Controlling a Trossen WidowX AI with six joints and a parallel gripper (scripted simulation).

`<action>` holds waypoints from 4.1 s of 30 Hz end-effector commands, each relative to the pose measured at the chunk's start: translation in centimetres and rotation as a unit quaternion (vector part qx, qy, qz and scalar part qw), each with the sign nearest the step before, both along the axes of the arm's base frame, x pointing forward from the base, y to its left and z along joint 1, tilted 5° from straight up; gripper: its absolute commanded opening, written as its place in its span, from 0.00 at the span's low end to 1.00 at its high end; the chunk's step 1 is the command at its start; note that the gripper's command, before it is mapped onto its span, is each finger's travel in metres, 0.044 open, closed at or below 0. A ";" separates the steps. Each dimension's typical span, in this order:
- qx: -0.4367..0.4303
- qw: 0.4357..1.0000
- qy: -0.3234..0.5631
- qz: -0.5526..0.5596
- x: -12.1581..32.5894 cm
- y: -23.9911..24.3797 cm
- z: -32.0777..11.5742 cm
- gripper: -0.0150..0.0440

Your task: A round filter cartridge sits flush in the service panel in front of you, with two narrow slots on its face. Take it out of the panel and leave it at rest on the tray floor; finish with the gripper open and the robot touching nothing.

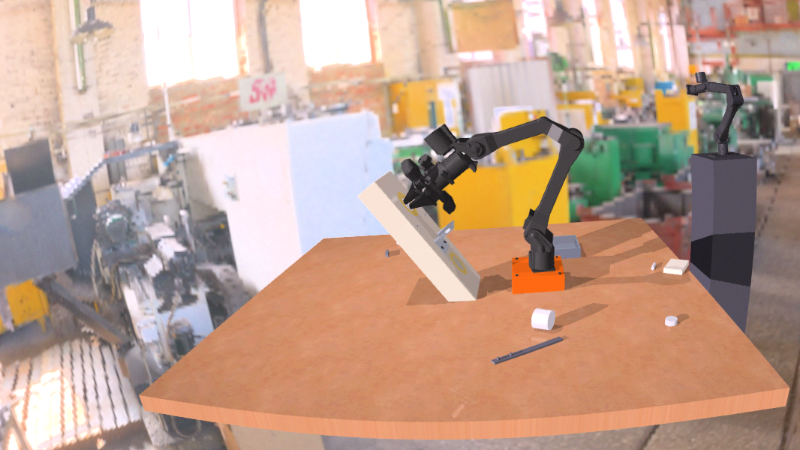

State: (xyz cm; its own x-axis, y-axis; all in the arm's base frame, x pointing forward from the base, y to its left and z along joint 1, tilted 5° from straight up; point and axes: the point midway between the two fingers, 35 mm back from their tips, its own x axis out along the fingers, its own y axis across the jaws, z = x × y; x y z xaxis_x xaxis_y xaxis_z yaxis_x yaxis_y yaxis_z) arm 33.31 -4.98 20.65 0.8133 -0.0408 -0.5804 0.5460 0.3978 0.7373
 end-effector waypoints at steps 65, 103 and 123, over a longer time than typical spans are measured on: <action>-0.415 0.860 0.022 0.297 -7.3 0.6 1.8 0.25; -0.416 0.860 0.022 0.297 -6.2 0.3 3.6 0.40; -0.375 0.859 0.094 0.335 -7.2 0.3 5.9 0.77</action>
State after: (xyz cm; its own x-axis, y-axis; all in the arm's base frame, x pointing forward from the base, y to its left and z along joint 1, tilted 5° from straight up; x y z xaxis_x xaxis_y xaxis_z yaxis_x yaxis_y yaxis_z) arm 26.74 -4.94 30.52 0.7891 -0.0355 -0.6132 0.0847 0.9951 0.0513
